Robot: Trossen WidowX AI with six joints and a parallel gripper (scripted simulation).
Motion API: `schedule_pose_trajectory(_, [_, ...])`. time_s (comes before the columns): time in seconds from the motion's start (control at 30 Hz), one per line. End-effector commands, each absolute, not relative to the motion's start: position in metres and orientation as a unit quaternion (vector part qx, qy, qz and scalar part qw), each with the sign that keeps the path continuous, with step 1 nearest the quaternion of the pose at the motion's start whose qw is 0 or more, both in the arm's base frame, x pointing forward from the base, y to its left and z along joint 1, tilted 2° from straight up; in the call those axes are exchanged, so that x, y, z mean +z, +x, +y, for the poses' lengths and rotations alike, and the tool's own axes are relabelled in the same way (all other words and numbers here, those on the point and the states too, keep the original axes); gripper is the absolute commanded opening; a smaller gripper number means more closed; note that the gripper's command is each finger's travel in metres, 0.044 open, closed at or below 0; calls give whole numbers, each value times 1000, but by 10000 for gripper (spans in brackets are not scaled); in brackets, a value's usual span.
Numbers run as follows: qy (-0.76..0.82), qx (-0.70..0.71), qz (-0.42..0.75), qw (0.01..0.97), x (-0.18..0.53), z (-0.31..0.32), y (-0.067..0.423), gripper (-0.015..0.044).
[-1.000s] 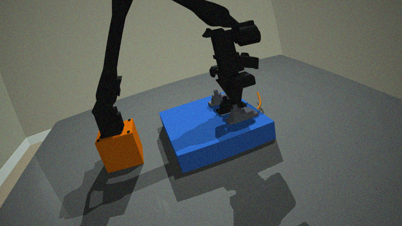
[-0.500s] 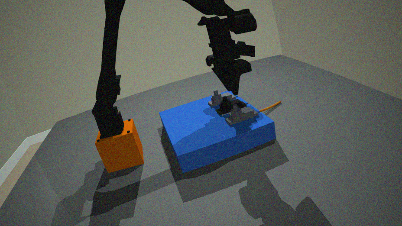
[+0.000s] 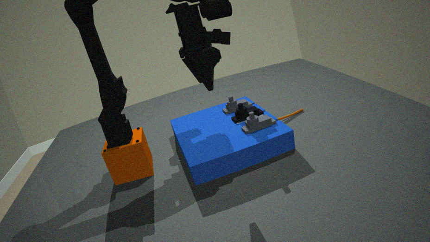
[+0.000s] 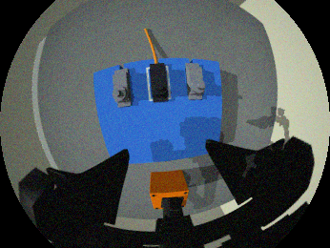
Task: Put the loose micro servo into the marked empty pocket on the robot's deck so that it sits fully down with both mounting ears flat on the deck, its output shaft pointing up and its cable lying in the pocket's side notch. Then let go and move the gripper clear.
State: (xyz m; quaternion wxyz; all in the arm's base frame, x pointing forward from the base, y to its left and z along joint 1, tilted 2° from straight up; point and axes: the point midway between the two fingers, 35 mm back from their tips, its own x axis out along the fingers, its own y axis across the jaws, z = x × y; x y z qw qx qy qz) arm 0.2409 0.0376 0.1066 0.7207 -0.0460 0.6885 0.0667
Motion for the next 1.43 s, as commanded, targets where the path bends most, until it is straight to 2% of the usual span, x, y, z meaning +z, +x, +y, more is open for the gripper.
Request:
schedule_pose_trajectory(0.0, [-47, 68, 692, 717, 106, 36, 233, 440])
schedule_pose_trajectory(0.3, [-46, 67, 689, 720, 157, 35, 232, 440])
schedule_pose_trajectory(1.4, [-46, 67, 689, 720, 157, 35, 232, 440])
